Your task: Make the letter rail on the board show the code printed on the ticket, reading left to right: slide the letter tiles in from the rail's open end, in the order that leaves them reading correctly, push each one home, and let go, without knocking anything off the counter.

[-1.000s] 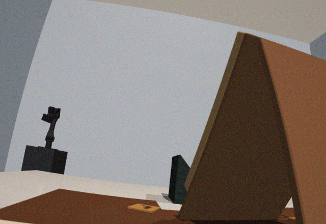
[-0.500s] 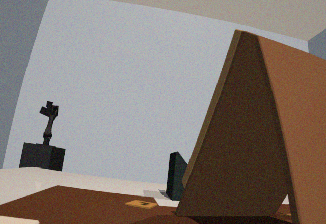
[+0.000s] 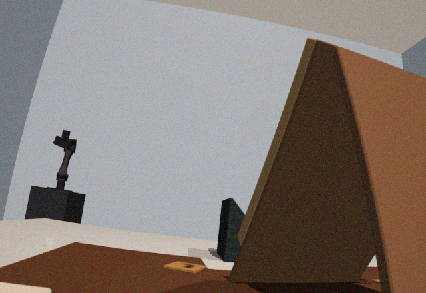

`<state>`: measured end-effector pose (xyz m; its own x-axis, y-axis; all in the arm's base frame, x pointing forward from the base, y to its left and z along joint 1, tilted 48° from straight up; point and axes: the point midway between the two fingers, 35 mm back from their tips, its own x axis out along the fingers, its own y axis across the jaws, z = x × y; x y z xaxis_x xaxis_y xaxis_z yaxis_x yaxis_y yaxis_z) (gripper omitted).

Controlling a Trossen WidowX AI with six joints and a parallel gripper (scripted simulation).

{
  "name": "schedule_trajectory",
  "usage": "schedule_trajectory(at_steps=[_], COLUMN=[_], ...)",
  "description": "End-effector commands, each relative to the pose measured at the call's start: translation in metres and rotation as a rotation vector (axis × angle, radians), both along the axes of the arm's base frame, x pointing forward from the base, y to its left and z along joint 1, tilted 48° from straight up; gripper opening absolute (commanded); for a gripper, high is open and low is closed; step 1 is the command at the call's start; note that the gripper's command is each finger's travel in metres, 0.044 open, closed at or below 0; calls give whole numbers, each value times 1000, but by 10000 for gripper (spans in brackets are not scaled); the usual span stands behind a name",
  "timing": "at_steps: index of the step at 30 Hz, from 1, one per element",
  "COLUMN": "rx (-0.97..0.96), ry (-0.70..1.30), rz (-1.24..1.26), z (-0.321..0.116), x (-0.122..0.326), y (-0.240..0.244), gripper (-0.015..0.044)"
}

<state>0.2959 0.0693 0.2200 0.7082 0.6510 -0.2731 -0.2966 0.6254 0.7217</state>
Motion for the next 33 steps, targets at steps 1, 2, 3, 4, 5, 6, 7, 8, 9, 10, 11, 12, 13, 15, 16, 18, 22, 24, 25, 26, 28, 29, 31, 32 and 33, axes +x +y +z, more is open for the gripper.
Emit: schedule_trajectory(at_steps=[1, 2, 3, 4, 5, 6, 7, 8, 9, 10, 11, 12, 13, 15, 16, 18, 22, 24, 25, 26, 28, 29, 31, 32, 33], rx=[0, 0, 0, 0, 0, 0, 0, -1, -1, -1, -1, -1, -1, -1, -1, -1, -1, -1, -1, -1, -1, -1, -1, -1, -1], ry=[2, 2, 2, 2, 2, 2, 2, 2, 2, 2, 2, 2, 2, 2, 2, 2, 2, 2, 2, 2, 2, 2, 2, 2, 2], rz=[2, 2, 2, 2, 2, 2, 2, 2, 2, 2, 2, 2, 2, 2, 2, 2, 2, 2, 2, 2, 2, 2, 2, 2, 2], z=[-4, -4, -4, -5, -5, -6, -6, -6, -7, -7, -7, -8, -8, -9, -9, -10, -11, -12, -12, -13, -14, -14, -15, -15, -15], x=[0, 0, 0, 1, 1, 1, 1, 1, 1, 1, 2, 2, 2, 2, 2, 3, 3, 4, 4, 4, 4, 4, 5, 5, 5], y=[-1, -2, -2, -2, -3, -3, -3, -4, -4, -4, -5, -5, -5, -6, -6, -7, -8, -9, -9, -9, -10, -10, -11, -11, -11], gripper=[0, 0, 0, 0, 0, 0, 0, 0, 0, 0, 0, 0, 0, 0, 0, 0, 0, 0, 0, 0, 0, 0, 0, 0, 0])
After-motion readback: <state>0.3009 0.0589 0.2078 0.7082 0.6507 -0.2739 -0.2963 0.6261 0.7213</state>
